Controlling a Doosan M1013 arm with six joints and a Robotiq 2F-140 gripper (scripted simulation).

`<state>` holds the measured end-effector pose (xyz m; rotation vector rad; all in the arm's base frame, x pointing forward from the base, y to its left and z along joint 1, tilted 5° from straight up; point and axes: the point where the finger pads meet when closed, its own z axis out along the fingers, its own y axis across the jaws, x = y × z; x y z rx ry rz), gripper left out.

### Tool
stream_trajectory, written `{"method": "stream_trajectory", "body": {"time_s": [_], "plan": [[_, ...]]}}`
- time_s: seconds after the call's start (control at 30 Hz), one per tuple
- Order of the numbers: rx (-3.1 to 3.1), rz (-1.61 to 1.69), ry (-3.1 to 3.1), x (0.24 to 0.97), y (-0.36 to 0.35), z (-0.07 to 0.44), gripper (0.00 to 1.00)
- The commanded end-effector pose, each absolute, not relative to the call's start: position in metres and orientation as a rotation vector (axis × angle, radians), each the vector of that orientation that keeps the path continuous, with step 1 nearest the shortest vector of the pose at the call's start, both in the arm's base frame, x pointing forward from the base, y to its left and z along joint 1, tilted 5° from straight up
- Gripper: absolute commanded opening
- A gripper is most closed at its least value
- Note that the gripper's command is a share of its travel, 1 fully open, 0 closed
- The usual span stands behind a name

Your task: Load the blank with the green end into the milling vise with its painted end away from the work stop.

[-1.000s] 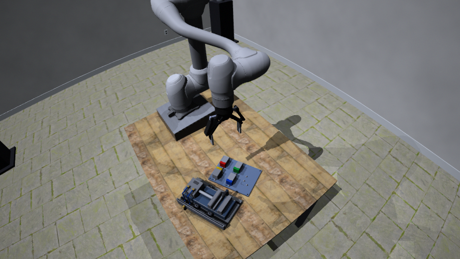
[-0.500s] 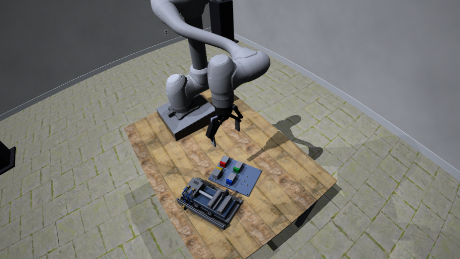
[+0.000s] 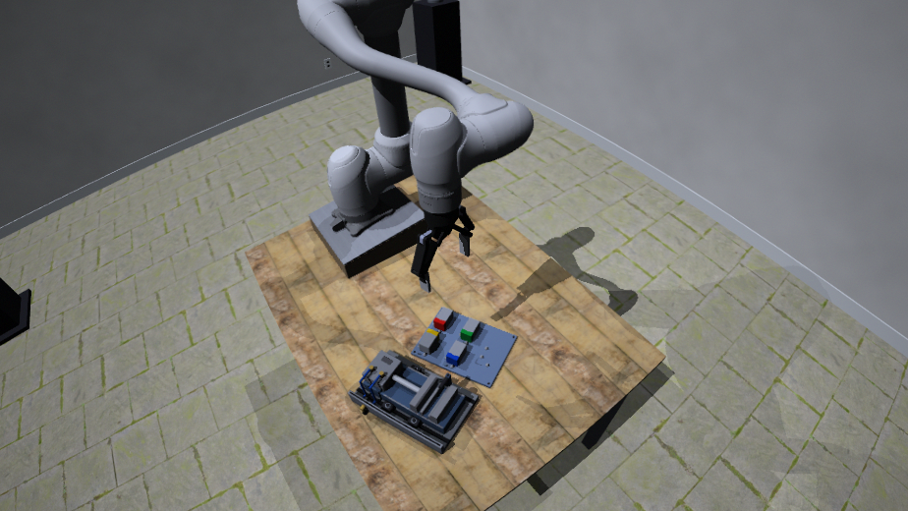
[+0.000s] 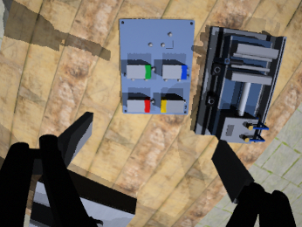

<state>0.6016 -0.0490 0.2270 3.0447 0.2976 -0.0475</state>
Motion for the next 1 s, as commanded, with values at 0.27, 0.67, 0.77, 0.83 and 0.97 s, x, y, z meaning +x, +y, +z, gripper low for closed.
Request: {"method": "stream_trajectory", "body": {"time_s": [0.27, 0.67, 0.77, 0.83, 0.97], "plan": [[3.012, -0.057, 0.556, 0.6016, -0.0491, 0.2270, 1.00], [2.967, -0.066, 0.767, 0.6016, -0.0491, 0.2270, 1.00], [2.950, -0.068, 0.836, 0.6016, -0.0491, 0.2270, 1.00], [2.938, -0.070, 0.881, 0.6016, -0.0491, 0.2271, 1.00], [2.925, -0.072, 0.926, 0.6016, -0.0491, 0.2271, 1.00]]}}
